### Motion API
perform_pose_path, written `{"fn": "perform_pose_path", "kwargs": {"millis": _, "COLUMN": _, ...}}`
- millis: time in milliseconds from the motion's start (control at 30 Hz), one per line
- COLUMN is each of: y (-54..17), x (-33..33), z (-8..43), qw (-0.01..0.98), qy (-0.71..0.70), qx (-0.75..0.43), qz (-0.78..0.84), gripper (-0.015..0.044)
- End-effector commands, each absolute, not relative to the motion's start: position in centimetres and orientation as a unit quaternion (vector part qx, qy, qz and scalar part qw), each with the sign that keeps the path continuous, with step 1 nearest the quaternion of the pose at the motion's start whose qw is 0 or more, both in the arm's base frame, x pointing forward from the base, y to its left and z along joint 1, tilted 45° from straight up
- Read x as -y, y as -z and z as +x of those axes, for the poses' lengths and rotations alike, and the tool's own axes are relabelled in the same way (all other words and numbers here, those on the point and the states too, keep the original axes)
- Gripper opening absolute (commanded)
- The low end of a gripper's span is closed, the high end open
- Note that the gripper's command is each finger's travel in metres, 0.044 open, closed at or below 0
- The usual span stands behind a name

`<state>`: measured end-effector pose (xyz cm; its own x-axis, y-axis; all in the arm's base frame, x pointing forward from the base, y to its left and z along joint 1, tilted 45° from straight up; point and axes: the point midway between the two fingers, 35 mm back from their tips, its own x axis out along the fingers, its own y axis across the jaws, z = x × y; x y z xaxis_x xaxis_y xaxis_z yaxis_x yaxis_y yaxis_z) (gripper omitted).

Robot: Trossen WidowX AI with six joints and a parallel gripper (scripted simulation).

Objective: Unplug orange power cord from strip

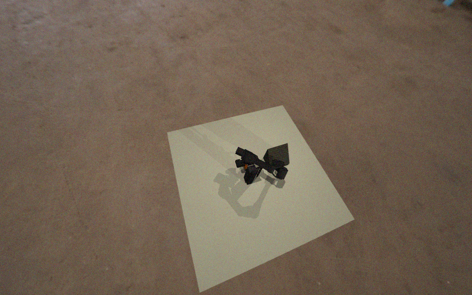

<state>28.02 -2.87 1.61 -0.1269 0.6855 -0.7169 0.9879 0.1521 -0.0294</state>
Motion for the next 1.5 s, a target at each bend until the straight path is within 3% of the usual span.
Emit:
{"fn": "perform_pose_path", "kwargs": {"millis": 0, "y": -1.3, "x": 2.4, "z": 27.8, "qw": 0.283, "qy": 0.264, "qx": -0.703, "qz": 0.597, "gripper": 0.016}}
{"fn": "perform_pose_path", "kwargs": {"millis": 300, "y": -0.9, "x": 2.0, "z": 27.7, "qw": 0.283, "qy": 0.264, "qx": -0.703, "qz": 0.597, "gripper": 0.016}}
{"fn": "perform_pose_path", "kwargs": {"millis": 433, "y": -1.0, "x": 2.2, "z": 27.9, "qw": 0.287, "qy": 0.263, "qx": -0.703, "qz": 0.595, "gripper": 0.0055}}
{"fn": "perform_pose_path", "kwargs": {"millis": 700, "y": -1.0, "x": 2.2, "z": 27.9, "qw": 0.287, "qy": 0.263, "qx": -0.703, "qz": 0.595, "gripper": 0.0002}}
{"fn": "perform_pose_path", "kwargs": {"millis": 1467, "y": 1.1, "x": 4.7, "z": 28.5, "qw": 0.287, "qy": 0.265, "qx": -0.702, "qz": 0.596, "gripper": 0.0}}
